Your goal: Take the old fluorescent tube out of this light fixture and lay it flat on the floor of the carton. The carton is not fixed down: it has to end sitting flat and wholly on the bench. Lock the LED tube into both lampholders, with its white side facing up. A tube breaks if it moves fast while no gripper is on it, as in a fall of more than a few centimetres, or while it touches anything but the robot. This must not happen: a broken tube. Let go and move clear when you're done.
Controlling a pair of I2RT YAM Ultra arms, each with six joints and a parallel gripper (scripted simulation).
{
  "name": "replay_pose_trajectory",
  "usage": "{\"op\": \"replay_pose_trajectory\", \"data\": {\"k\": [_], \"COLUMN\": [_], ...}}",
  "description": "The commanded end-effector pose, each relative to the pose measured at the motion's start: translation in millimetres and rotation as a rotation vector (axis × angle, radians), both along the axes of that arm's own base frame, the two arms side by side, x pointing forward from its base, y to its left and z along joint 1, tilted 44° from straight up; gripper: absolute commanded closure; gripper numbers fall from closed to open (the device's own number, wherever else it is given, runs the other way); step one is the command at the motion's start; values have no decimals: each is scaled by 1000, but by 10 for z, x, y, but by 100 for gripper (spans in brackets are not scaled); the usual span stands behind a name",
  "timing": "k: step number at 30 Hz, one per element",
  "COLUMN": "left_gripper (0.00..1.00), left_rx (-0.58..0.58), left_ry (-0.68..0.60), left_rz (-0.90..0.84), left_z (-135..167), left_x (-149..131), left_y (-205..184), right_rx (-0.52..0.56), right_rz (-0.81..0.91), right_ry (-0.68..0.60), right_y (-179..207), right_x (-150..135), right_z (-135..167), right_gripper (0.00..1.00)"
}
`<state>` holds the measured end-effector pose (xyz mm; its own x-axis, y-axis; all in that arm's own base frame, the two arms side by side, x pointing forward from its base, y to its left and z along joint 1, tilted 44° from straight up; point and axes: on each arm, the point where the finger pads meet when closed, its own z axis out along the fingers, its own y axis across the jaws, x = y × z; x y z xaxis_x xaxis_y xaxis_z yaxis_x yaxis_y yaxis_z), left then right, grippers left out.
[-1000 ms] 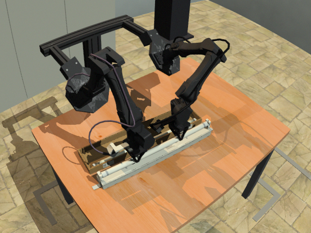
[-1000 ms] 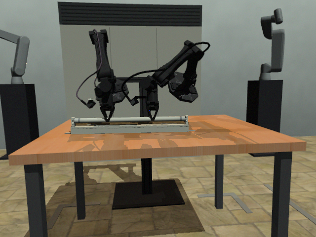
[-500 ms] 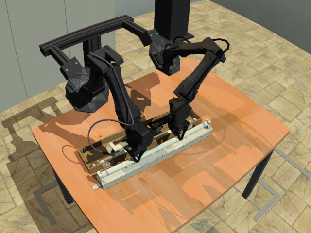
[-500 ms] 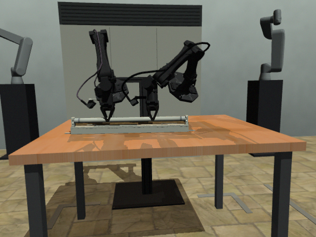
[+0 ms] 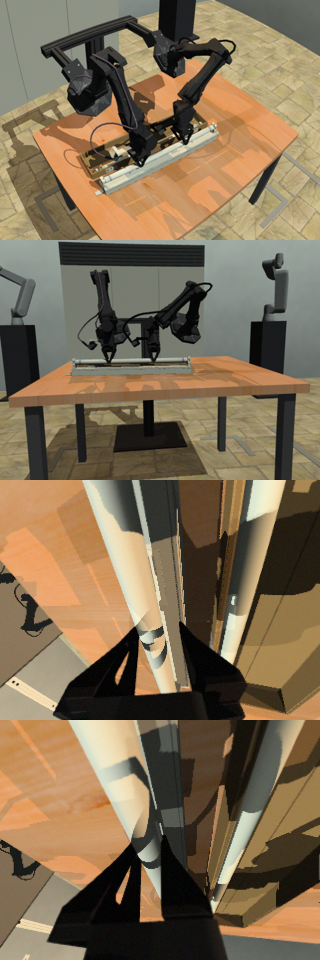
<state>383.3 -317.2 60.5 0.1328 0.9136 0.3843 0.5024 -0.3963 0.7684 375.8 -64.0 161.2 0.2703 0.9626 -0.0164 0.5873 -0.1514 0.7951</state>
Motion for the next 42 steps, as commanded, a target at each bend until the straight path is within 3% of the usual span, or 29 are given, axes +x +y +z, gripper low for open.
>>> {"op": "replay_pose_trajectory", "data": {"k": [1, 6, 7, 24, 29, 31, 33, 35, 38, 41, 42], "left_gripper": [51, 51, 51, 51, 51, 51, 51, 51, 51, 51, 51], "left_rx": [-7, -7, -7, -7, 17, -35, -35, 16, -22, -32, -43], "left_ry": [13, 13, 13, 13, 13, -12, -12, 11, -9, -13, -15], "left_rz": [-37, -37, -37, -37, -13, -30, -30, -15, -10, -10, -28], "left_z": [-6, -6, -6, -6, 106, 281, 281, 165, 379, 467, 438], "left_x": [-116, -117, -117, -117, -351, -305, -305, -463, -490, -572, -527], "left_y": [-152, -153, -153, -153, -21, -184, -184, -19, -135, -168, -227], "right_rx": [-21, -21, -21, -22, -18, -20, -20, -16, -17, -18, -18], "right_rz": [-40, -40, -40, -41, -32, -27, -27, -31, -33, -33, -27], "right_ry": [45, 45, 45, 32, 23, -1, -1, 71, 33, 32, 10], "right_y": [-81, -81, -81, -88, 21, 34, 34, 64, 81, 104, 102], "right_x": [-192, -192, -192, -126, -281, -262, -262, -476, -491, -569, -474], "right_z": [-59, -59, -59, 13, 234, 282, 282, 70, 340, 399, 409], "right_gripper": [89, 89, 51, 51, 51, 51, 51, 51, 51, 51, 51]}}
